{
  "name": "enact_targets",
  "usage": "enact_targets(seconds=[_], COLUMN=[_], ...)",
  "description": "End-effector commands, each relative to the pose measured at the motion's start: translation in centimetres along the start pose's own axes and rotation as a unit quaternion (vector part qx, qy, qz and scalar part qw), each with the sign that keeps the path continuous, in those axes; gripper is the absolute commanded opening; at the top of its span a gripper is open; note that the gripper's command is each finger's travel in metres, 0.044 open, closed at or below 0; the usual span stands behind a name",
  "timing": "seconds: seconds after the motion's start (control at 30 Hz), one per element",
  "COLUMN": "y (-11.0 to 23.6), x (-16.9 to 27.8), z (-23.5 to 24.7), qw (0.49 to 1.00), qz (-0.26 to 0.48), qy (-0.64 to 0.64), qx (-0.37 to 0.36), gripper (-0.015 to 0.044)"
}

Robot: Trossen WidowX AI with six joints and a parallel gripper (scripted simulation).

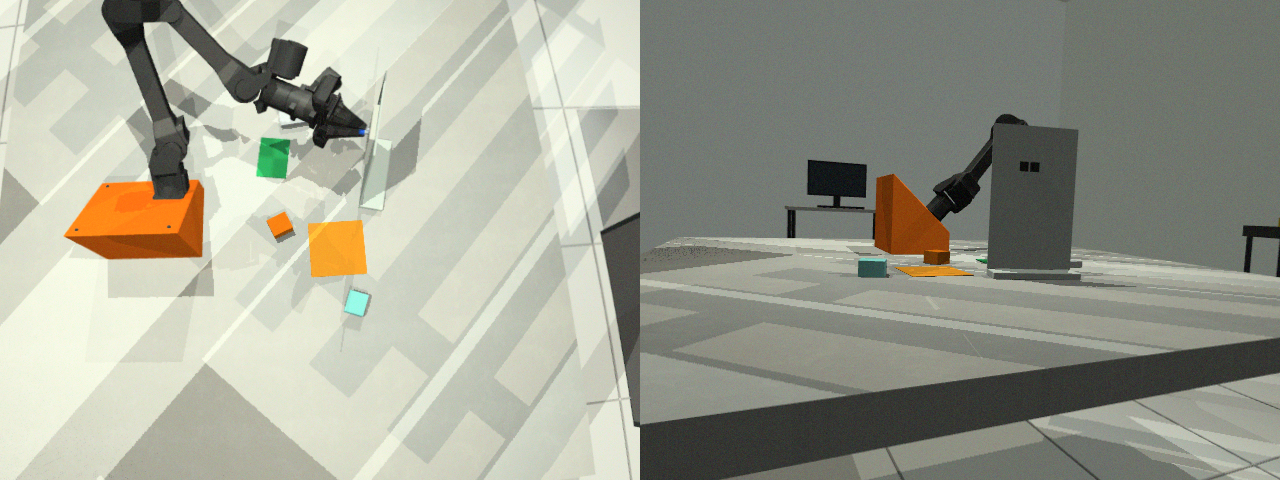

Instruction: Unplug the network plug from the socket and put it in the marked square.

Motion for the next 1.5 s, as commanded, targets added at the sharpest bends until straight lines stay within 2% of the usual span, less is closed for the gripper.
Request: enact_targets(seconds=[0.0,0.53,1.47], y=[-0.1,-0.1,1.1], x=[-0.1,-0.1,0.3], z=[0.0,0.0,0.1], qw=[1.000,1.000,1.000], qz=[-0.003,-0.003,-0.003], qy=[0.001,0.001,0.001], qx=[-0.001,-0.001,-0.001], gripper=[0.0103,0.0000,0.0000])
Point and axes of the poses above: the point midway between the two fingers, 35 mm back from their tips, its own y axis back along the fingers, its own z axis across the jaws, x = y × z, the point moved 8 cm from there along y, back along the fingers, and after that the axes turned 12 degrees about y, right-handed, at the moved point
